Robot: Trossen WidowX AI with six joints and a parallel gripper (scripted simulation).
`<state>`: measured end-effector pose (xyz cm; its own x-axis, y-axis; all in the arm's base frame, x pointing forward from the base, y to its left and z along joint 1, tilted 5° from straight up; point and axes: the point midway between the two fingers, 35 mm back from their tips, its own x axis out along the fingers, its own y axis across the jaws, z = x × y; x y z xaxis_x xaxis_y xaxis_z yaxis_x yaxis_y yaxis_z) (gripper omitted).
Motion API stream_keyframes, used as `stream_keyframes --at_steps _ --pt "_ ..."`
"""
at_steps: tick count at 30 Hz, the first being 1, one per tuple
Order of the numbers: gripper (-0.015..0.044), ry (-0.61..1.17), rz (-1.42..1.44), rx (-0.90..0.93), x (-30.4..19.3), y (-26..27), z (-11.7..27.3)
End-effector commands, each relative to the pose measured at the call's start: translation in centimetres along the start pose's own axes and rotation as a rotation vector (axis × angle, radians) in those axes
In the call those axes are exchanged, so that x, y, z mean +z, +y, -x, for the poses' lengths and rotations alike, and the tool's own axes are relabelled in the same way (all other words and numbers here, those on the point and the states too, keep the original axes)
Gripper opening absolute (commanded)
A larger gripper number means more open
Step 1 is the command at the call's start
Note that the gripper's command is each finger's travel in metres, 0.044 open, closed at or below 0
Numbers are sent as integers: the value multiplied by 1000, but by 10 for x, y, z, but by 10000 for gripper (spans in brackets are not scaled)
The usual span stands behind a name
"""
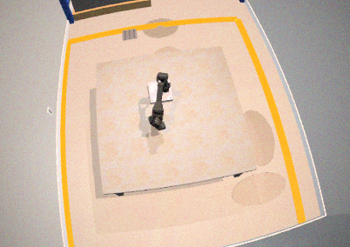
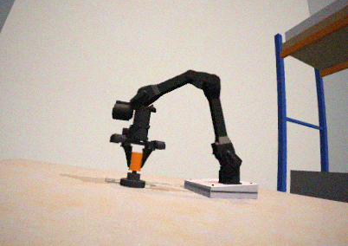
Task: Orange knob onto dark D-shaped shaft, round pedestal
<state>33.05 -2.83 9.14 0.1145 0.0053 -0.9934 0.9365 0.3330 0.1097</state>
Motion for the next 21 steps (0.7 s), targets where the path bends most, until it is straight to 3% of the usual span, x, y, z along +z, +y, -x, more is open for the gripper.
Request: stream_keyframes --at_steps 1,15,21 --pt "0 -2 -4 5 0 0 -4" --pt "0 0 -1 0 0 -1 -8" --pt "157 0 -1 0 0 -1 -8"
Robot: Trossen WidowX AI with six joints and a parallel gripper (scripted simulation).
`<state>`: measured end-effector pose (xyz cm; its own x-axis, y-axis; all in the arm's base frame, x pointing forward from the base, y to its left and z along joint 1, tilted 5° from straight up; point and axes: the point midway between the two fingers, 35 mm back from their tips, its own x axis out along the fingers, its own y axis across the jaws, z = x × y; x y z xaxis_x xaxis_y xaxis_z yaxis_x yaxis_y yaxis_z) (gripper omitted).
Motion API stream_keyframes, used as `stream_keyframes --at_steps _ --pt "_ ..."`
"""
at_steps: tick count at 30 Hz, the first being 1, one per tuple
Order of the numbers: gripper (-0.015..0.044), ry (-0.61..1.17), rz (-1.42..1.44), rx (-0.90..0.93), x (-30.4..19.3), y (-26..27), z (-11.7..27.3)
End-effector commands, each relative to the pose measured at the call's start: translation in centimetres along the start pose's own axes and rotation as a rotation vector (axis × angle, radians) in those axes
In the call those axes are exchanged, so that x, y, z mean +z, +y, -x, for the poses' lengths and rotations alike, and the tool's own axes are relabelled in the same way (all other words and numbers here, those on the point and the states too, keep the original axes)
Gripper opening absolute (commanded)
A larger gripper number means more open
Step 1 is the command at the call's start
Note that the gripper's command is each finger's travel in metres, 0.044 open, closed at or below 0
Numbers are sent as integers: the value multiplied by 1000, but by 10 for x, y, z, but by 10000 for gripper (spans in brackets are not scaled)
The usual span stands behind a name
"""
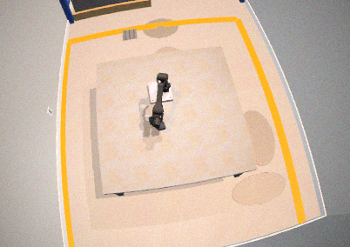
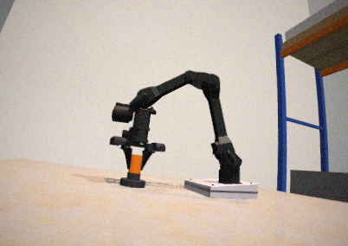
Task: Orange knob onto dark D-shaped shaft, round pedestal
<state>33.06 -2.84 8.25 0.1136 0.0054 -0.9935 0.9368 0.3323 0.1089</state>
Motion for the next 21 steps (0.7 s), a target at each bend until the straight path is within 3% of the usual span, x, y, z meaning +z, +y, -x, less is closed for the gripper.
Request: stream_keyframes --at_steps 1,11,21 --pt "184 0 0 0 0 0 1" --pt "440 0 0 0 0 0 1" --pt "440 0 0 0 1 1 9"
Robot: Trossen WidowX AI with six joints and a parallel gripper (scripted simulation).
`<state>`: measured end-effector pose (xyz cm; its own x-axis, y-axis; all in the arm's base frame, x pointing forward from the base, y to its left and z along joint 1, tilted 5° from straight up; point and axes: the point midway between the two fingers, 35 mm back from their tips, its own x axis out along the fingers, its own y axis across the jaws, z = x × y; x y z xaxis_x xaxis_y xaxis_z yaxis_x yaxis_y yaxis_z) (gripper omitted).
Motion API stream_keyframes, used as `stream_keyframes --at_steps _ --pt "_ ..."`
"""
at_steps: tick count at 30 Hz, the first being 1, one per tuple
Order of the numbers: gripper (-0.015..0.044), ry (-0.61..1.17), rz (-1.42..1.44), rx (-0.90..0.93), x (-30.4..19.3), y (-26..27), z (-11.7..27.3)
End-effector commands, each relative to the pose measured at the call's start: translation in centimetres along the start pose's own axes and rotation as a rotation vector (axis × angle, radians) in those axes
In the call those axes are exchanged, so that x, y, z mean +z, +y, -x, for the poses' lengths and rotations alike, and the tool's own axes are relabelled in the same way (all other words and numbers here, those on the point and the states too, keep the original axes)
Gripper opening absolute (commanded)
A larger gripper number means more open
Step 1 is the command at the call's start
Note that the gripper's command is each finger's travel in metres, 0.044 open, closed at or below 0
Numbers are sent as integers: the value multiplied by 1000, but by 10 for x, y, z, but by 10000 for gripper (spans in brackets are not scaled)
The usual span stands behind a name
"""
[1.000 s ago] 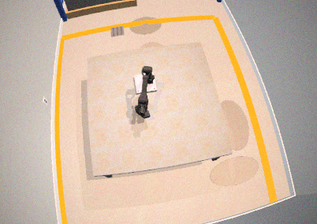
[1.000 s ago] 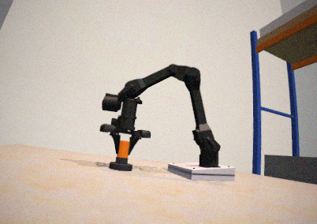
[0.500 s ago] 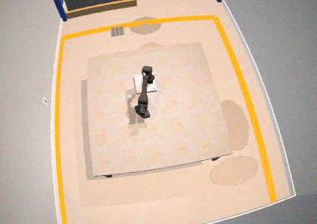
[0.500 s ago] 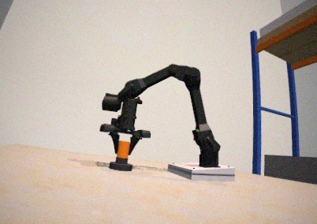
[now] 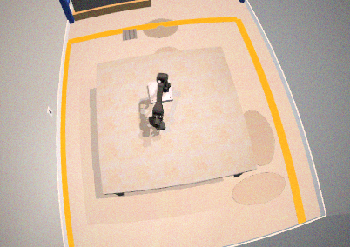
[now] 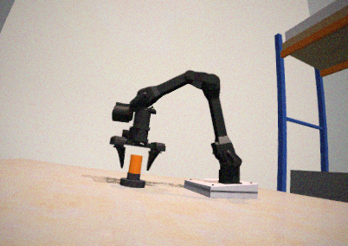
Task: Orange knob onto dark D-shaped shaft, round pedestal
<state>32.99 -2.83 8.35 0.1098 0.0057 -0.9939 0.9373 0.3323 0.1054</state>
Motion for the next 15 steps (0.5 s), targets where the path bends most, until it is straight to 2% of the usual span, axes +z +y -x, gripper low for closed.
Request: stream_keyframes --at_steps 1,7,15 --pt "440 -2 0 4 1 3 18" --pt "440 -2 0 4 0 0 93" --pt "440 -2 0 4 1 2 95"
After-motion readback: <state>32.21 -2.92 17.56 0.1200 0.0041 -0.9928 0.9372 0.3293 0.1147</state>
